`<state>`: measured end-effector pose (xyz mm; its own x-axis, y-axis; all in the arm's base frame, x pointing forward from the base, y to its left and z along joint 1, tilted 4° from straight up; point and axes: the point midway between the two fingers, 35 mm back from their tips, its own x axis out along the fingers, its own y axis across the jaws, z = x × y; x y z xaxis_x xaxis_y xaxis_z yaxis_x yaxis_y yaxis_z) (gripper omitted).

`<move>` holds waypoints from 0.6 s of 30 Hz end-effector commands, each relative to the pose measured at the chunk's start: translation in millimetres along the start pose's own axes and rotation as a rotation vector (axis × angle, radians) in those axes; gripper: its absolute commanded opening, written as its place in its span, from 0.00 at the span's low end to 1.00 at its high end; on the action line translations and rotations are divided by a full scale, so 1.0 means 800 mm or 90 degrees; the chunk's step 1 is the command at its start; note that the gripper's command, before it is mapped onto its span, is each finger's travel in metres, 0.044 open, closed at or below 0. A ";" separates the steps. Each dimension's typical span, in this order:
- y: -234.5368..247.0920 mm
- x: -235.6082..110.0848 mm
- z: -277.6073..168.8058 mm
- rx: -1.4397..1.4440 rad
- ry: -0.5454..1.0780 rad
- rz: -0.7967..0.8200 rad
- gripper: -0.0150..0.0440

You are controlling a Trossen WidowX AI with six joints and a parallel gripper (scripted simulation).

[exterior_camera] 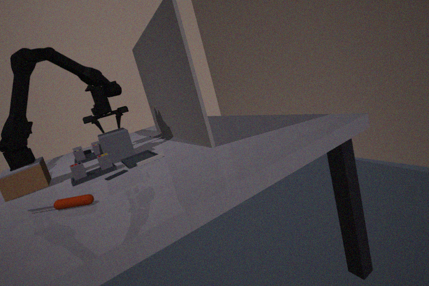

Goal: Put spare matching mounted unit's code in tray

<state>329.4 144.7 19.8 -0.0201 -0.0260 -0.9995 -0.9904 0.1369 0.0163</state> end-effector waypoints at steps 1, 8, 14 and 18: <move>0.001 0.011 0.001 -0.002 -0.001 0.003 0.76; 0.001 0.025 0.001 -0.002 -0.001 0.003 0.76; 0.001 0.038 0.002 -0.002 -0.001 0.003 0.76; 0.001 0.046 0.002 -0.002 -0.001 0.003 0.76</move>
<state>329.1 145.0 -10.1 -0.0203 -0.0262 -0.9995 -0.9906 0.1357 0.0166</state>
